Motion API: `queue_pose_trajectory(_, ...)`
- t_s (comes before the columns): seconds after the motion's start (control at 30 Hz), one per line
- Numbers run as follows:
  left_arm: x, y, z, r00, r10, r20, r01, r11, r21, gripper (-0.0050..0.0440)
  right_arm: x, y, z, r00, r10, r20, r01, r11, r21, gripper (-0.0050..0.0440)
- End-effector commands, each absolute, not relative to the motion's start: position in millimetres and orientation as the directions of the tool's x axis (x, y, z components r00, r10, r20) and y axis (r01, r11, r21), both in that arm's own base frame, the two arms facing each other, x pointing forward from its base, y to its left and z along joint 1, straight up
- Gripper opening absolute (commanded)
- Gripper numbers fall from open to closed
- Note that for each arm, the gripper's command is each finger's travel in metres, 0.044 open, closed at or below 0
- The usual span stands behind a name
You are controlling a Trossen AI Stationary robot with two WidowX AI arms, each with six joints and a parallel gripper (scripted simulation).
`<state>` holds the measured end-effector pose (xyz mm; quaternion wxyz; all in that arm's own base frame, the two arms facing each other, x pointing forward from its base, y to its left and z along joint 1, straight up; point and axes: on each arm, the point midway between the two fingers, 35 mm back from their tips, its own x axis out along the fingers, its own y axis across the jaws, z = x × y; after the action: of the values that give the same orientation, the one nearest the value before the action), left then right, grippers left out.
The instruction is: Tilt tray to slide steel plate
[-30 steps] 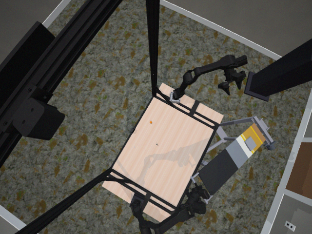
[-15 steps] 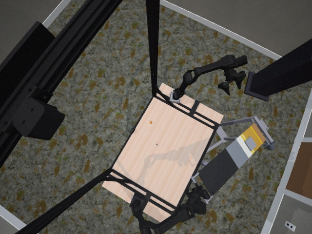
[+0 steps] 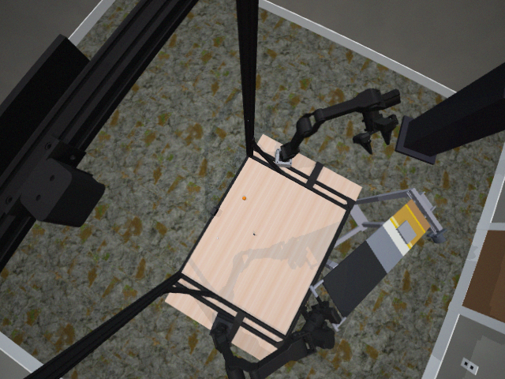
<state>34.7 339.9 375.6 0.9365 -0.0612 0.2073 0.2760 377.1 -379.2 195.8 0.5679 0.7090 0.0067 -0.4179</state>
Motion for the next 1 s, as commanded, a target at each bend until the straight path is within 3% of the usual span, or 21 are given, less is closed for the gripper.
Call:
queue_pose_trajectory(0.0,35,340,376,0.762,0.491,-0.422,-0.542,0.84,0.0,0.044,380,-384,236,0.688,-0.503,-0.523,0.422,-0.309,0.852,0.0)
queue_pose_trajectory(0.23,35,340,376,0.762,0.491,-0.422,-0.542,0.84,0.0,0.044,381,-384,237,0.694,-0.508,-0.51,0.412,-0.301,0.86,0.0)
queue_pose_trajectory(0.47,35,340,376,0.762,0.491,-0.422,-0.542,0.84,0.0,0.044,357,-367,127,0.652,-0.476,-0.59,0.477,-0.348,0.807,0.0)
queue_pose_trajectory(0.63,35,340,376,0.762,0.491,-0.422,-0.542,0.84,0.0,0.044,357,-367,127,0.576,-0.421,-0.701,0.566,-0.414,0.713,0.0)
queue_pose_trajectory(0.97,35,340,376,0.762,0.491,-0.422,-0.542,0.84,0.0,0.044,360,-369,147,0.585,-0.428,-0.689,0.556,-0.407,0.725,0.0)
